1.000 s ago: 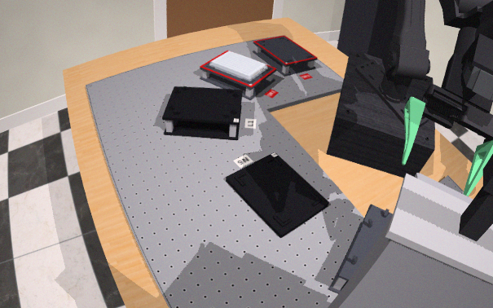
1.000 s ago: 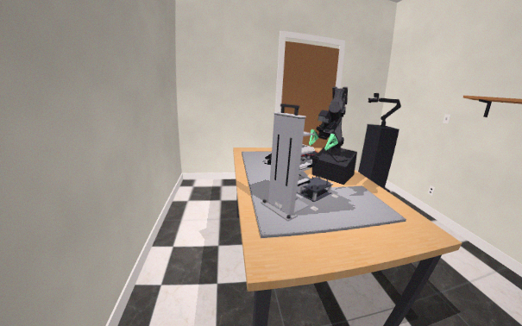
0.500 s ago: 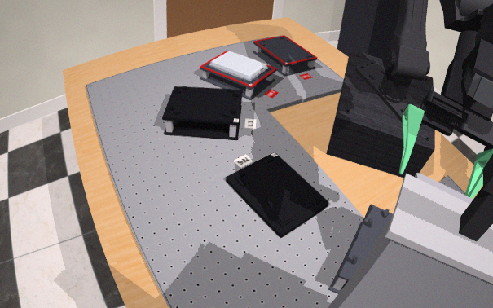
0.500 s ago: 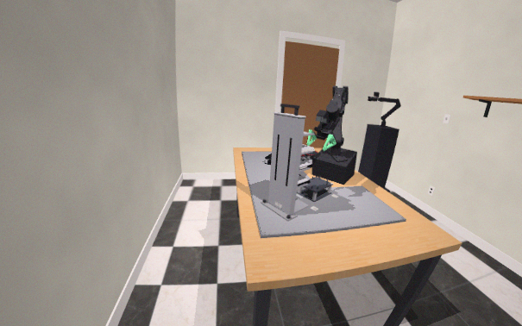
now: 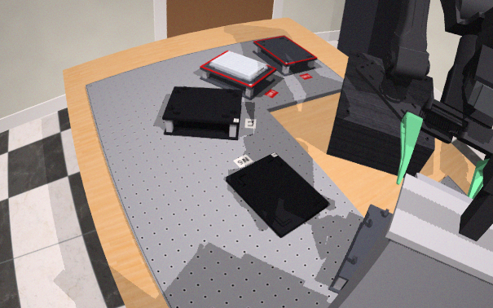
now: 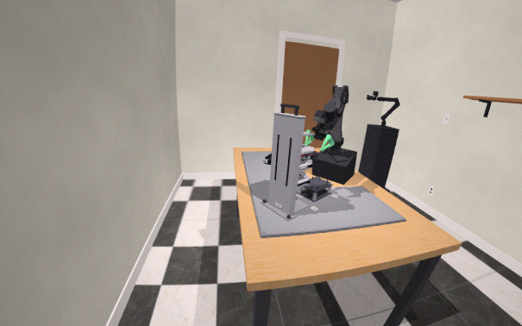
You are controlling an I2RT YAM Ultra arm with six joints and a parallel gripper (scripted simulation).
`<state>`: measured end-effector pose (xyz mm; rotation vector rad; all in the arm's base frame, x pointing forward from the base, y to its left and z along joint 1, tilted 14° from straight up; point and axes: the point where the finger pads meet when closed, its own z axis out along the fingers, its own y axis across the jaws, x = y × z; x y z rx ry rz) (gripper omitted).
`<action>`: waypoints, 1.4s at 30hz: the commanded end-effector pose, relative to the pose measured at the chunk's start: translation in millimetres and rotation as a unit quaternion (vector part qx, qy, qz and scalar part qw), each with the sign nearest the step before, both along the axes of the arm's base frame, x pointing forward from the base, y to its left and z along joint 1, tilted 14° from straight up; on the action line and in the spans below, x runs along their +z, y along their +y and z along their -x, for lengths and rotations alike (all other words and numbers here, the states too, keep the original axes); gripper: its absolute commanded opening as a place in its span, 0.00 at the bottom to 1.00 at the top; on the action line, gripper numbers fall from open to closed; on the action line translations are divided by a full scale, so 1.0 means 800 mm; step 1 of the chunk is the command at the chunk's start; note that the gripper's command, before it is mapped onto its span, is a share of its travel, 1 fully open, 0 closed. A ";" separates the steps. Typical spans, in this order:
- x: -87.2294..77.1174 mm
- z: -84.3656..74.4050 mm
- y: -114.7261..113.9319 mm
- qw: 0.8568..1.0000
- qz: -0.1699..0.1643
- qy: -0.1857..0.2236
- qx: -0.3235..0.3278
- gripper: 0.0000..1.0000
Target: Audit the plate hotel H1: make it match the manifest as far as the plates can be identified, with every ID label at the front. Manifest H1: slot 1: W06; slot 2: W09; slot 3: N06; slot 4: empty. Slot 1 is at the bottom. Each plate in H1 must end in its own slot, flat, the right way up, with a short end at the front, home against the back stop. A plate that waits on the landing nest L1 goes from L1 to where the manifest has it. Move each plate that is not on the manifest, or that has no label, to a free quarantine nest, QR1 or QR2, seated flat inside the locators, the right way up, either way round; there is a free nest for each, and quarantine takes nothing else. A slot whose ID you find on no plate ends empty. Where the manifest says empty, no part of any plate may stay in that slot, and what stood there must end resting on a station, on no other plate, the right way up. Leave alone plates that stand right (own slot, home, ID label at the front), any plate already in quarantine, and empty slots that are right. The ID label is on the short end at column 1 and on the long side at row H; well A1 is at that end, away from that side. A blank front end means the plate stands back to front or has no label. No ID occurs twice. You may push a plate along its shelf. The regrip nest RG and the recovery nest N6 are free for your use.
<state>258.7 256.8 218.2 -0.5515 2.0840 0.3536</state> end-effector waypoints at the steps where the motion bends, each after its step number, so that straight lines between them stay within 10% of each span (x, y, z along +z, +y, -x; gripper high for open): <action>1: 0.023 -0.011 0.009 1.000 -0.018 -0.014 0.002 1.00; 42: 0.033 -0.059 0.036 1.000 -0.012 -0.010 0.003 1.00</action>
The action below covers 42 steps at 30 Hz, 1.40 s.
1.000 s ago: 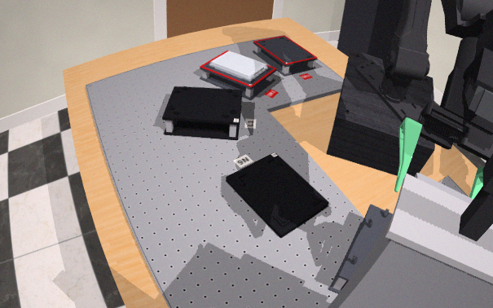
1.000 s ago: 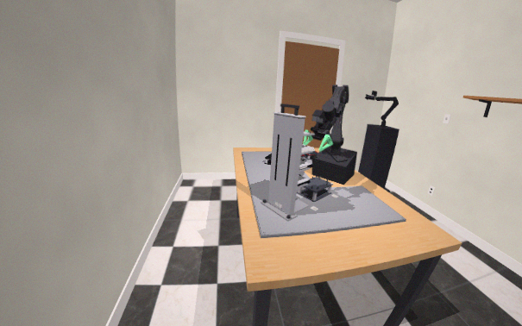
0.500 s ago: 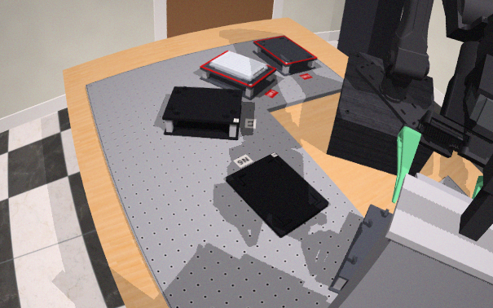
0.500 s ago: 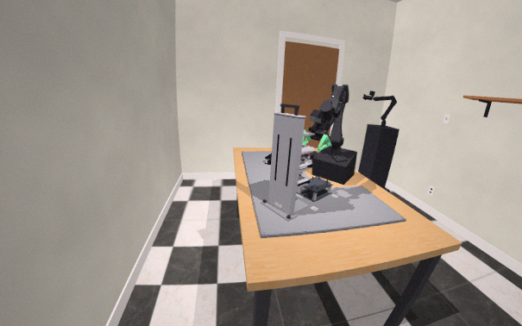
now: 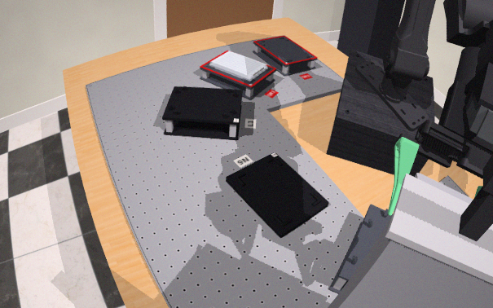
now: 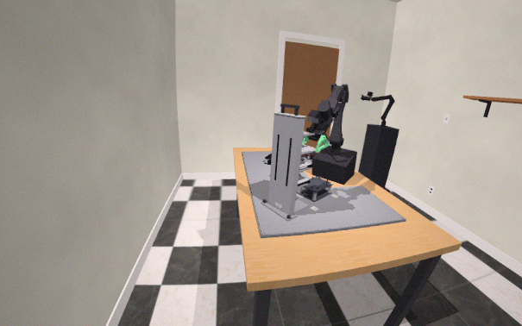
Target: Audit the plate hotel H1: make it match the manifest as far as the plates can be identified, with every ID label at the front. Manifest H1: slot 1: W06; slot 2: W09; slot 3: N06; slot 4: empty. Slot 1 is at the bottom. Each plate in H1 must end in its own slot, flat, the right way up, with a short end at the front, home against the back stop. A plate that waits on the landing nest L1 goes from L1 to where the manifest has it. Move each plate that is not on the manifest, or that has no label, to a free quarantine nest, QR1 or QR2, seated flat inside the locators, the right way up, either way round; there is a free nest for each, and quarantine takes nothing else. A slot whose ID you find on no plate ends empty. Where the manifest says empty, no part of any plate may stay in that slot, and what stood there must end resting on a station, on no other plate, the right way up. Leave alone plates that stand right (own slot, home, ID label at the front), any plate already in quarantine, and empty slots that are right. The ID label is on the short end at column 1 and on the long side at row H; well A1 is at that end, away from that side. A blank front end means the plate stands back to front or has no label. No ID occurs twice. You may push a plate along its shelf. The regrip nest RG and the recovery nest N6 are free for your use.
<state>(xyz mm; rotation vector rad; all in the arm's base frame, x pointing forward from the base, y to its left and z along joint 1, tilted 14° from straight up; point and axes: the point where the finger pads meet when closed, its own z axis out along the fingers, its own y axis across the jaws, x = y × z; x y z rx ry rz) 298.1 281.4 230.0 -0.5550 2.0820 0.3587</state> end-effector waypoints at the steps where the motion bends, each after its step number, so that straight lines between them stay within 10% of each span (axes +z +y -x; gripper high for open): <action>1: 0.019 -0.012 0.006 1.000 -0.011 -0.011 0.000 1.00; 41: 0.037 -0.013 0.009 0.999 -0.024 -0.021 0.002 1.00; 42: 0.037 -0.013 0.009 0.999 -0.024 -0.021 0.002 0.86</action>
